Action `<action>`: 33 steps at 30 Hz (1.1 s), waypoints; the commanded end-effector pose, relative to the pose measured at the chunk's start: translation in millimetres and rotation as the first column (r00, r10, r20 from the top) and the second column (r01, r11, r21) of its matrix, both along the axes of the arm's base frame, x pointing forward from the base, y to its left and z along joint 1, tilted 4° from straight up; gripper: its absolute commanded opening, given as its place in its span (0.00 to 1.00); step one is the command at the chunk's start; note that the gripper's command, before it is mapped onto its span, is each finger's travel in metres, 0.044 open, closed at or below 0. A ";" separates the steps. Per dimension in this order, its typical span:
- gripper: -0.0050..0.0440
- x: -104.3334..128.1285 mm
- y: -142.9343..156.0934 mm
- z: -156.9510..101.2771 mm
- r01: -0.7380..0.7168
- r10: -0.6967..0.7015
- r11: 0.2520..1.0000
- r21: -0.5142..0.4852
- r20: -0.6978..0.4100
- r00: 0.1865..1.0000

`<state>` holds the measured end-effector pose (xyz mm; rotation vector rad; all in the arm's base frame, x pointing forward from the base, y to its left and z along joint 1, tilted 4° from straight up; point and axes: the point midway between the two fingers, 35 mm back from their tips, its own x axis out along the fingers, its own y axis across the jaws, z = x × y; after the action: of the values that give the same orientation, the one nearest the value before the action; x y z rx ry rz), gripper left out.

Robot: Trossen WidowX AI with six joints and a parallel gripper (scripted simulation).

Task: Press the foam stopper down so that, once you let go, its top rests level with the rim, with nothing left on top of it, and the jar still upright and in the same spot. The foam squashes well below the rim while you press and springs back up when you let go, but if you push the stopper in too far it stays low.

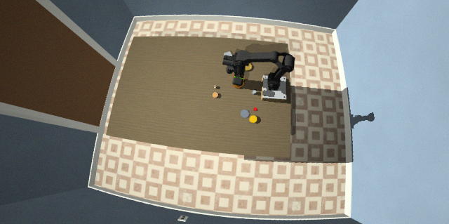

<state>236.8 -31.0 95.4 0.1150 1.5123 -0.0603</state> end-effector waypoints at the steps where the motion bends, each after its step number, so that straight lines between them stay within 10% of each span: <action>1: 0.10 1.8 0.2 4.4 0.002 -0.002 1.000 0.000 0.020 1.000; 33: 0.10 0.9 0.5 0.6 0.002 -0.002 1.000 0.000 0.020 1.000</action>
<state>236.6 -30.9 92.5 0.1146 1.5076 -0.0604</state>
